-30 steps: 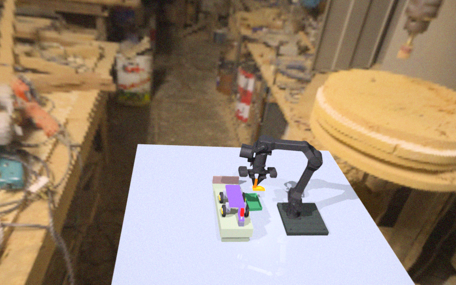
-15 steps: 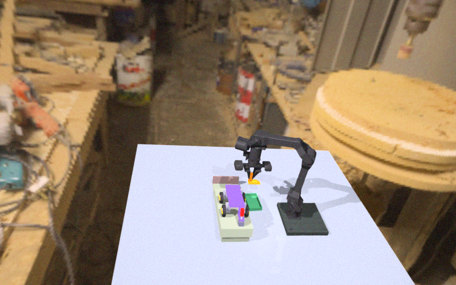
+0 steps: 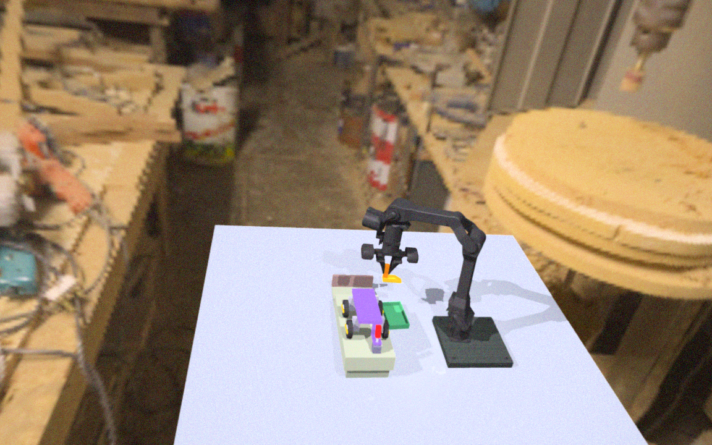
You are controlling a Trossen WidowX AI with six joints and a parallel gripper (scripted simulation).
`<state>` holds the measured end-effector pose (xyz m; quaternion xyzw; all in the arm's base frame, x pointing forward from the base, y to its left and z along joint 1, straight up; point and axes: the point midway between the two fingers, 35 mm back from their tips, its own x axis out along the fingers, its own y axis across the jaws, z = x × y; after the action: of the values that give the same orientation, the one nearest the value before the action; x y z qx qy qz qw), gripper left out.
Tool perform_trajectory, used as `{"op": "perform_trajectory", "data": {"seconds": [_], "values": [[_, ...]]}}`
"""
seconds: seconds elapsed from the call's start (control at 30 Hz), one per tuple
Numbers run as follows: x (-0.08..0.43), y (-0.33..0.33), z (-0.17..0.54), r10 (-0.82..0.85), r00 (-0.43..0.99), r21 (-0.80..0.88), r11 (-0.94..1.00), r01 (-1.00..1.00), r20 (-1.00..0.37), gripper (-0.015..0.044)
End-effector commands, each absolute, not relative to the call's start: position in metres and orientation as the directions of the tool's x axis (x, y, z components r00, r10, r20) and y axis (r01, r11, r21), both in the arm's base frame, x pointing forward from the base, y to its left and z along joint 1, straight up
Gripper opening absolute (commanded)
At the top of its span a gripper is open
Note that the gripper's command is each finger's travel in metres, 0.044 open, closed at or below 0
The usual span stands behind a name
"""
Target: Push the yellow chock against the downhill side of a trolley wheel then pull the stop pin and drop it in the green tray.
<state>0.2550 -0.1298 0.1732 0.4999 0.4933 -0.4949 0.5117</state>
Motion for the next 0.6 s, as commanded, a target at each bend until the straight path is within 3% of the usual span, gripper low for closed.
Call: {"op": "perform_trajectory", "data": {"seconds": [0.0,0.57], "values": [[0.2565,-0.1317,0.1711,0.000,0.015,0.014,-0.122,0.992,-1.000,0.0000],[0.2567,-0.1330,0.1710,0.038,0.008,-0.019,-0.662,0.749,-0.999,0.0000]]}}
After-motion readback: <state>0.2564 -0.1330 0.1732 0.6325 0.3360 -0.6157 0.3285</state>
